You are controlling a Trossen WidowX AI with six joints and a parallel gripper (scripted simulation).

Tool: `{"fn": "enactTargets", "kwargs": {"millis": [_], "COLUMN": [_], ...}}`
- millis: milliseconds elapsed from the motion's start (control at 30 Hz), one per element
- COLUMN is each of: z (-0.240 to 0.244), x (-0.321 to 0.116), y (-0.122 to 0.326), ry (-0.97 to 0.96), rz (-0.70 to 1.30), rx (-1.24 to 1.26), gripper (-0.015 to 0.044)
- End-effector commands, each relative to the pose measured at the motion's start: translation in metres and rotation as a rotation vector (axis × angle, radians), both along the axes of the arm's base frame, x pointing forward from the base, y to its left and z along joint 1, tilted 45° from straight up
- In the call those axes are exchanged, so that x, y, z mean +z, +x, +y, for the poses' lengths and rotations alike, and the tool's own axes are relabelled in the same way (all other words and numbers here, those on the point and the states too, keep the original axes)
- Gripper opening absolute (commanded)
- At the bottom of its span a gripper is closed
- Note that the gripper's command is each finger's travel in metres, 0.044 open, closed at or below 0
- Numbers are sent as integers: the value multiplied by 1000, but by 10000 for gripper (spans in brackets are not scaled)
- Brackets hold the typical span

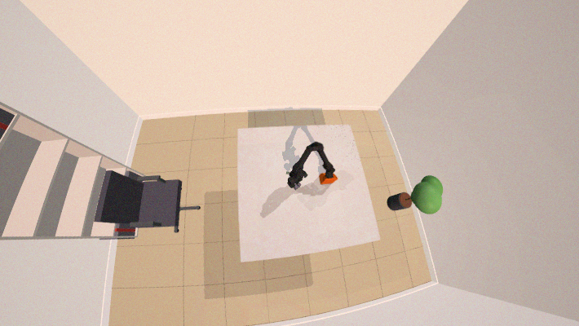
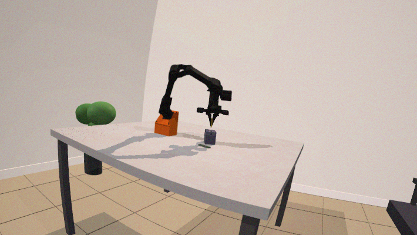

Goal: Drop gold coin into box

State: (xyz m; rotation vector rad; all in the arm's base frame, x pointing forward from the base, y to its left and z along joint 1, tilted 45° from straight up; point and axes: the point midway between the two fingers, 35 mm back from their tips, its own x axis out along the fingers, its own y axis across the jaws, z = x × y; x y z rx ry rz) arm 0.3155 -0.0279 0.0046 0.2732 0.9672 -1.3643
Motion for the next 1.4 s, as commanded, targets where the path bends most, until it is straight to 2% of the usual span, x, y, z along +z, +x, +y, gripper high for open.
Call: {"fn": "enactTargets", "kwargs": {"millis": [0,1333,1367], "z": [0,-14,-12], "x": [0,-13,-11], "y": [0,-2,-1], "ry": [0,0,4], "rz": [0,4,-1], "rx": [0,5,0], "gripper": [0,0,26]}}
